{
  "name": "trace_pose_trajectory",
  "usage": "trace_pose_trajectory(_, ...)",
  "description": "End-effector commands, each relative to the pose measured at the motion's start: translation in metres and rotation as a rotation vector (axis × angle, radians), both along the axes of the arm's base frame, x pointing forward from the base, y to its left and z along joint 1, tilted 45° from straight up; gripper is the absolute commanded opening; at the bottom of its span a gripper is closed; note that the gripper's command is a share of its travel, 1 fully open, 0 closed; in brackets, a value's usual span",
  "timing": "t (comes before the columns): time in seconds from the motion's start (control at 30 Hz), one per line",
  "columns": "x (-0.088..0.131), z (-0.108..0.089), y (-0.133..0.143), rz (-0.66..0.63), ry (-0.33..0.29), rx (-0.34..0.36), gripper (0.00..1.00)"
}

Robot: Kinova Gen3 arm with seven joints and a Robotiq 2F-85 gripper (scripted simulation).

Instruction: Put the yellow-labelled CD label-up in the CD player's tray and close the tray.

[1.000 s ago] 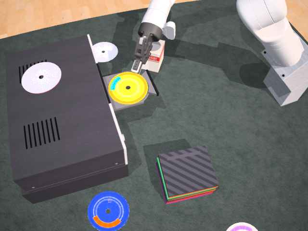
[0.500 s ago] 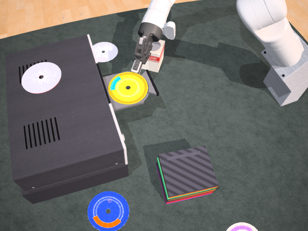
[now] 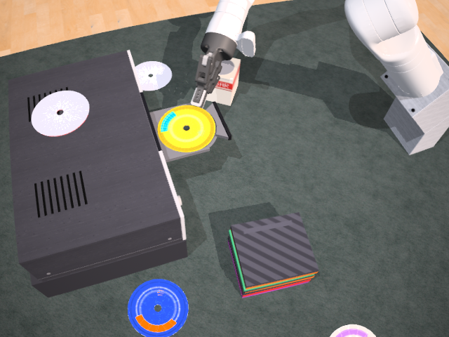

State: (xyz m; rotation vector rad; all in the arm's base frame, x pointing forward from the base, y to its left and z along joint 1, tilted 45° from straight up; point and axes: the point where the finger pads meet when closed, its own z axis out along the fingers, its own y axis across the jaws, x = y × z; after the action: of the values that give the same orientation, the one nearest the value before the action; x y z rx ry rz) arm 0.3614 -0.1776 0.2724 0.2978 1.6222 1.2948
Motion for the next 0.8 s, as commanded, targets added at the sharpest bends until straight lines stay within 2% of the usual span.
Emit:
trace_pose_trajectory(0.0,-0.0011,0.0008,0.0003,-0.012,0.016,-0.017,0.24)
trace_pose_trajectory(0.37,-0.0011,0.0027,0.0018,-0.075,0.097,-0.072,0.24)
trace_pose_trajectory(0.43,-0.0011,0.0027,0.0018,-0.075,0.097,-0.072,0.24)
trace_pose_trajectory(0.77,-0.0007,0.0047,0.0036,-0.146,0.189,-0.134,0.24)
